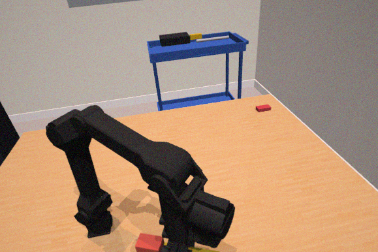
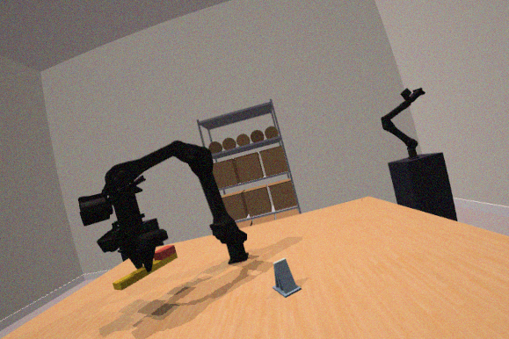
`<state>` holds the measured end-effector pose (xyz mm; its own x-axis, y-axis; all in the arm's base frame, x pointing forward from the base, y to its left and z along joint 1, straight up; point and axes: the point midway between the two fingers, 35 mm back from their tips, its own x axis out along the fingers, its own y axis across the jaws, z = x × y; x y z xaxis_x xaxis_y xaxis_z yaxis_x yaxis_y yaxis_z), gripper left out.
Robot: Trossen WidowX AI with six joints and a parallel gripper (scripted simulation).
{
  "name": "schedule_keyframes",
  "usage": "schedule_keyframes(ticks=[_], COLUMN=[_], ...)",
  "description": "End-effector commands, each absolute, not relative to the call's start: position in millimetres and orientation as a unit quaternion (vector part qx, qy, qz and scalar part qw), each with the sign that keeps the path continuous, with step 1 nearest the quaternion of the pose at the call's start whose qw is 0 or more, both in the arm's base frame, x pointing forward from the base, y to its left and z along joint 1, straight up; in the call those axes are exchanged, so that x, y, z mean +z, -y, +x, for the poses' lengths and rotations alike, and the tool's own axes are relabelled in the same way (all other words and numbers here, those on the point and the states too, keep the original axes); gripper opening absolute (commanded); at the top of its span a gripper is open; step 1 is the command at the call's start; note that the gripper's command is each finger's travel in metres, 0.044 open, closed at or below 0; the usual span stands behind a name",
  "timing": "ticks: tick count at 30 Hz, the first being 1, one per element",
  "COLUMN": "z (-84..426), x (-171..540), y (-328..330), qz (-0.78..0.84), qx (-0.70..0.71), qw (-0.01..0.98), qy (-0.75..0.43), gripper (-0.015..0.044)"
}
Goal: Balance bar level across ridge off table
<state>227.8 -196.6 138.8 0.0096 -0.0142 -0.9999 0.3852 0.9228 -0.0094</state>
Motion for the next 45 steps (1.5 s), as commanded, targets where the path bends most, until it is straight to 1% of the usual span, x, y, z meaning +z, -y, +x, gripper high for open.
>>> schedule_keyframes(ticks=[1, 11, 28, 45], z=[228, 229, 267, 295], x=[154, 168, 169, 169], y=[196, 189, 139, 82], qz=[0.134, 0.13, 0.074, 0.02], qx=[-0.146, -0.141, -0.083, -0.026], qw=[0.703, 0.704, 0.713, 0.718], qy=[-0.683, -0.684, -0.692, -0.695], gripper=[0.0, 0.0, 0.0, 0.0])
